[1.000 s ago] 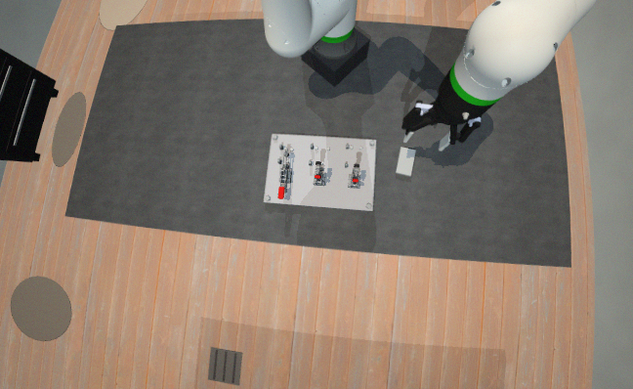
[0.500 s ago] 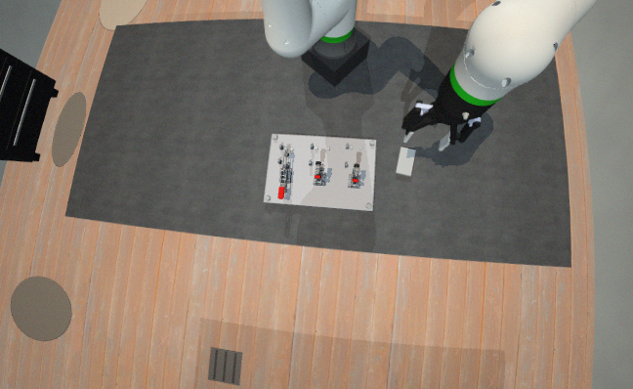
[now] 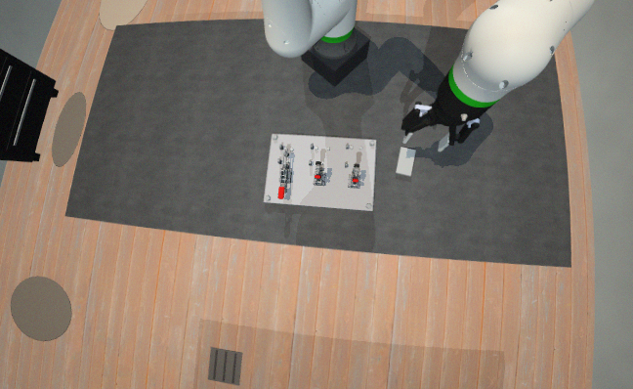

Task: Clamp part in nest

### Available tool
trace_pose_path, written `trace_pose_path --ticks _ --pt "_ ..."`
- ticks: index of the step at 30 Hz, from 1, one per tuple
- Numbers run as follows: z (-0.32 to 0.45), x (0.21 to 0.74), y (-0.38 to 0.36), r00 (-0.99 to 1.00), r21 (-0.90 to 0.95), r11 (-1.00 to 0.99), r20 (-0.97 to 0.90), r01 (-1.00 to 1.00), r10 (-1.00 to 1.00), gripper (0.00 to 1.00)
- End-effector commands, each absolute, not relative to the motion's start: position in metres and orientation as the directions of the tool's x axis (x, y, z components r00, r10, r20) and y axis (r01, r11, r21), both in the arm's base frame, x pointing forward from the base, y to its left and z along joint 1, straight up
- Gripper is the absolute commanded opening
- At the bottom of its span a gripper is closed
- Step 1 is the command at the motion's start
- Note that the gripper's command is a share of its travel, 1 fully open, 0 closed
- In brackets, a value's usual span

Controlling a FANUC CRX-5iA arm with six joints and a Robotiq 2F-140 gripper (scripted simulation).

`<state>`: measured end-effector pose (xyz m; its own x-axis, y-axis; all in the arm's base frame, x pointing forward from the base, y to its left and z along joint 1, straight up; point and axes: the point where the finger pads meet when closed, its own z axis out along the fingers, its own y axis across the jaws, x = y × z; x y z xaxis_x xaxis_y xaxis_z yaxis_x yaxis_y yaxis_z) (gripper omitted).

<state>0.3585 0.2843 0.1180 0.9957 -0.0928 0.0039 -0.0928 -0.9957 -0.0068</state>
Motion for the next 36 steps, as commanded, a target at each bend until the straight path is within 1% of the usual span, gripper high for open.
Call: trace_pose_path --ticks 1,36 --pt "0.115 0.359 0.284 0.996 -0.007 -0.996 0.004 -0.093 -0.093 0.58" --pt "-0.005 0.359 0.285 0.996 -0.007 -0.996 0.004 -0.093 -0.093 0.58"
